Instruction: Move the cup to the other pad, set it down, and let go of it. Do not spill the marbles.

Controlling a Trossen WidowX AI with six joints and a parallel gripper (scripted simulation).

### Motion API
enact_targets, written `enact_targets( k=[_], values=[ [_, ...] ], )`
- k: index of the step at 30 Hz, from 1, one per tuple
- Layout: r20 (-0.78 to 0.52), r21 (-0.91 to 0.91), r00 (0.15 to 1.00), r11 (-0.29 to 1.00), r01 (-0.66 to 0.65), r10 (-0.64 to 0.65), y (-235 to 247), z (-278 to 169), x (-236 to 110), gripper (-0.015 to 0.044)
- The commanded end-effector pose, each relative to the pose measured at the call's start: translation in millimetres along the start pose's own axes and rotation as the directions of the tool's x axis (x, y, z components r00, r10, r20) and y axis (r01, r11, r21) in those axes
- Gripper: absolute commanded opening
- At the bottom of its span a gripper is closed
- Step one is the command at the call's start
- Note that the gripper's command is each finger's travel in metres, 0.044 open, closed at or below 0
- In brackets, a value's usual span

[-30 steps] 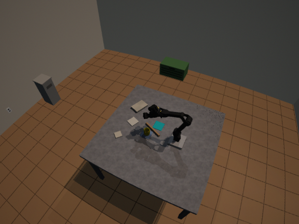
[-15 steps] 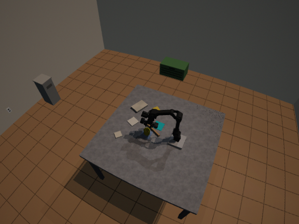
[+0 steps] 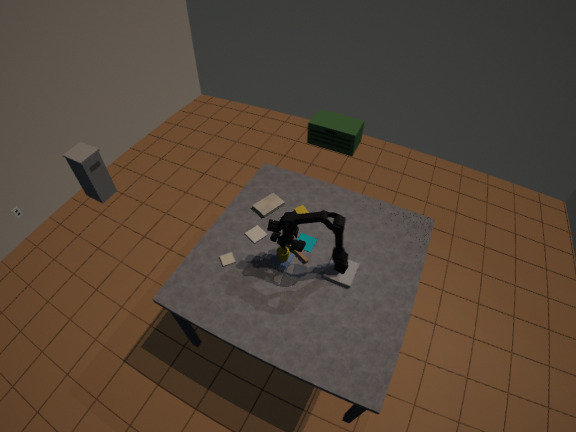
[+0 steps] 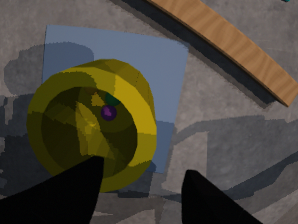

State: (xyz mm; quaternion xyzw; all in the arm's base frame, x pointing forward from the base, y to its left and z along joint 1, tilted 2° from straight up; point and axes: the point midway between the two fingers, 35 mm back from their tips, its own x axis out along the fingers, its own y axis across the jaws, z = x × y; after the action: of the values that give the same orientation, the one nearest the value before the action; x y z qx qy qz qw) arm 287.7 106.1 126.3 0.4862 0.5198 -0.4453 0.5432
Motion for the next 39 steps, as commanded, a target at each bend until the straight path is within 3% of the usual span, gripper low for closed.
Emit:
enact_targets(
  k=[1, 39],
  values=[
    [0.005, 0.006, 1.000, 1.000, 0.005, -0.005, 0, 0, 6, 0.0167],
    [0.005, 0.006, 1.000, 1.000, 0.005, -0.005, 0, 0, 61, 0.0167]
  ],
)
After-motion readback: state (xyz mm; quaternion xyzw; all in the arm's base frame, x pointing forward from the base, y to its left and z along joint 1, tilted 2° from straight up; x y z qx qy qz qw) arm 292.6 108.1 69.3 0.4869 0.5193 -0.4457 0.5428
